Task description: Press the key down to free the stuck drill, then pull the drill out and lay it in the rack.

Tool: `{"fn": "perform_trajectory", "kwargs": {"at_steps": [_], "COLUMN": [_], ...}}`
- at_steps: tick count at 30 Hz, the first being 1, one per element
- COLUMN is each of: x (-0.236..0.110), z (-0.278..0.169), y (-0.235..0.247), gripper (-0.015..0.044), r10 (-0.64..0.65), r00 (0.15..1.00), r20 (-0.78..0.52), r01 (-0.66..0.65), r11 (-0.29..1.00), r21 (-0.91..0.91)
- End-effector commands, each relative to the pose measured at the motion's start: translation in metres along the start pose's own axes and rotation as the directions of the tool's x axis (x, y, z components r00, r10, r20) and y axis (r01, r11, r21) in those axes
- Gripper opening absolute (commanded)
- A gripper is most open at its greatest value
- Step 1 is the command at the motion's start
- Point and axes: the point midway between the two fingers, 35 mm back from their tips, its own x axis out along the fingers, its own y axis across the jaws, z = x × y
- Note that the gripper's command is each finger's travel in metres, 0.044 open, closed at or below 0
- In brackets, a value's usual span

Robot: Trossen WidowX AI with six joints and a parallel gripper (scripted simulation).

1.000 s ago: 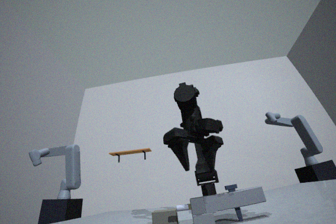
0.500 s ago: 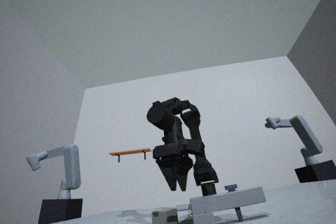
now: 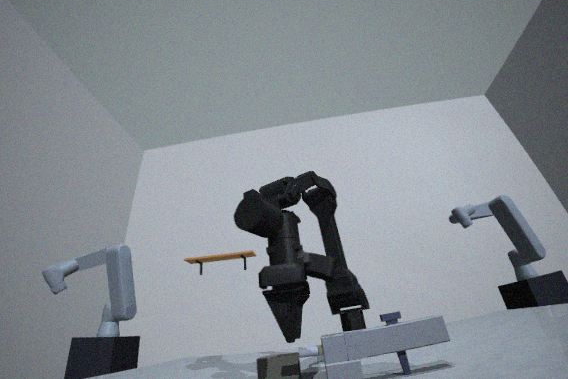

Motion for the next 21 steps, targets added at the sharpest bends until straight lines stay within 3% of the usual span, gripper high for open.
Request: {"fn": "perform_trajectory", "kwargs": {"at_steps": [1, 21], "x": [0.002, 0.030], "z": [0.000, 0.008], "y": [0.000, 0.000], "gripper": [0.0440, 0.0440], "r10": [0.003, 0.003], "r00": [1.000, 1.000], "r20": [0.005, 0.005], "r01": [-0.003, -0.003], "r11": [1.000, 1.000], "r21": [-0.008, -0.008]}}
